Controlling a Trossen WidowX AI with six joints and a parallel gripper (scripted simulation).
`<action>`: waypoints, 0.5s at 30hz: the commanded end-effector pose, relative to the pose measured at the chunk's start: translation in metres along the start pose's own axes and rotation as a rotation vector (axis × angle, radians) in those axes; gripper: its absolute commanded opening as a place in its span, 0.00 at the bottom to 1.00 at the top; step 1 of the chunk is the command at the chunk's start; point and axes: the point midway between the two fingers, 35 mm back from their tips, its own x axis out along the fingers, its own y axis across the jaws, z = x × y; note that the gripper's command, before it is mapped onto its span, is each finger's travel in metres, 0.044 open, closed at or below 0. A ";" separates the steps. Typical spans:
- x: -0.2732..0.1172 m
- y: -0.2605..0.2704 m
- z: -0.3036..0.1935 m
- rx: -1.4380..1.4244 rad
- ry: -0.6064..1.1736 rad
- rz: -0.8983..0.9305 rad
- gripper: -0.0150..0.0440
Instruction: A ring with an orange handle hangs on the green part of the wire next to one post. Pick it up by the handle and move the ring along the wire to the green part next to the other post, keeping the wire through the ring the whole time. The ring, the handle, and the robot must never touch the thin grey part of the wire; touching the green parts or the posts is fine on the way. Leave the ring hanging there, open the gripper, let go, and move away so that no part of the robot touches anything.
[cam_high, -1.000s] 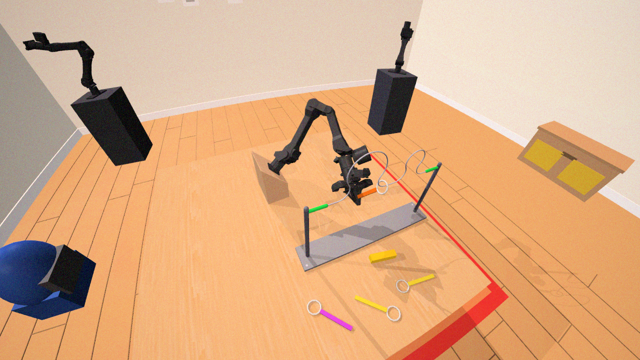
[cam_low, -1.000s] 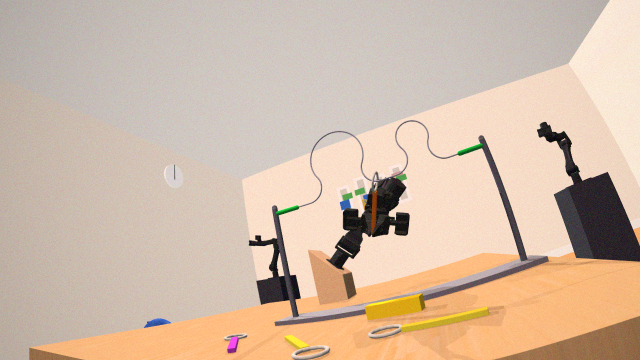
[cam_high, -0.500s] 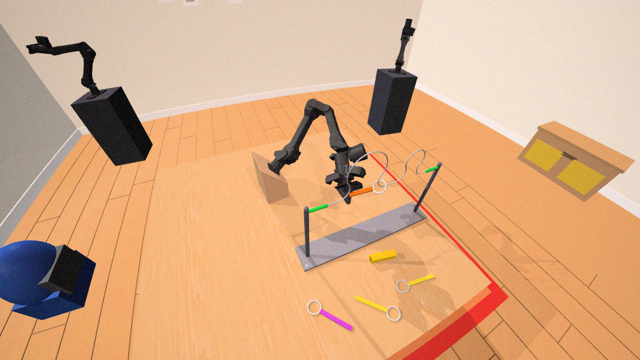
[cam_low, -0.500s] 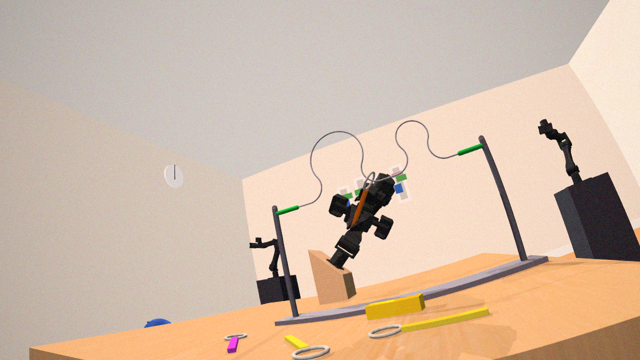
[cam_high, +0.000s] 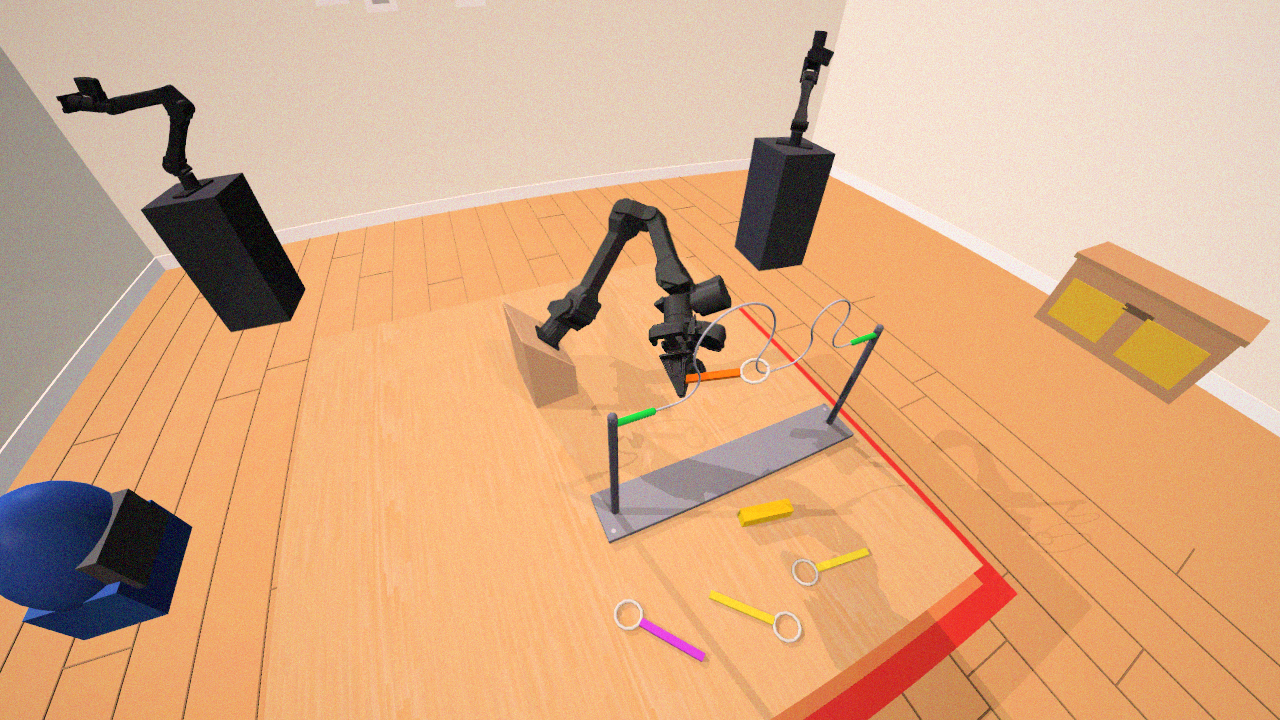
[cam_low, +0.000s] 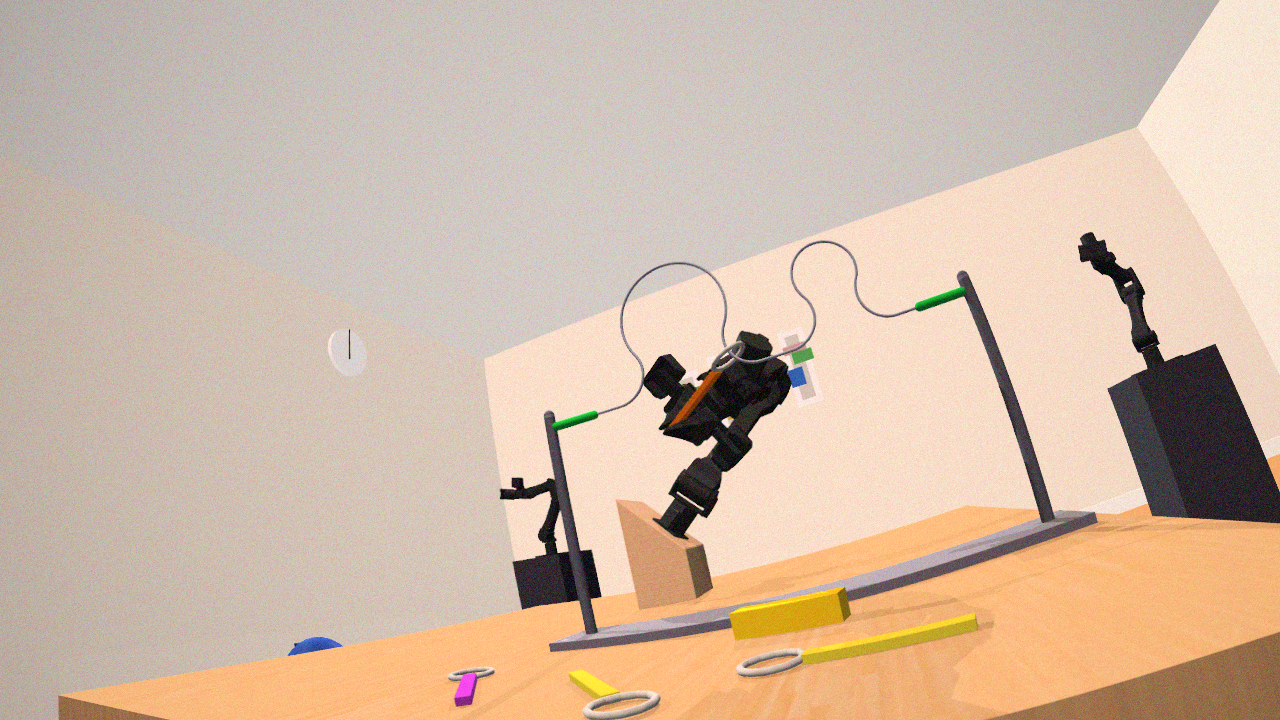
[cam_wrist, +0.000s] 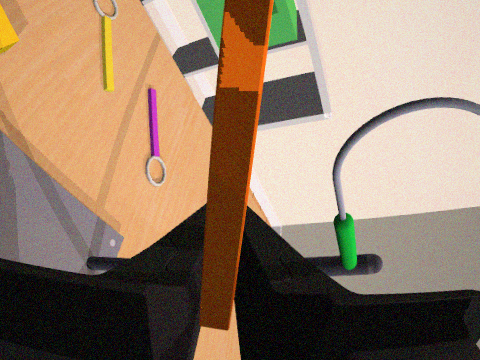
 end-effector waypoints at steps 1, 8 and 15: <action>-0.004 -0.015 0.005 -0.067 -0.002 -0.047 0.00; -0.008 -0.037 0.008 -0.196 0.013 -0.117 0.00; -0.014 -0.055 0.013 -0.308 0.028 -0.179 0.00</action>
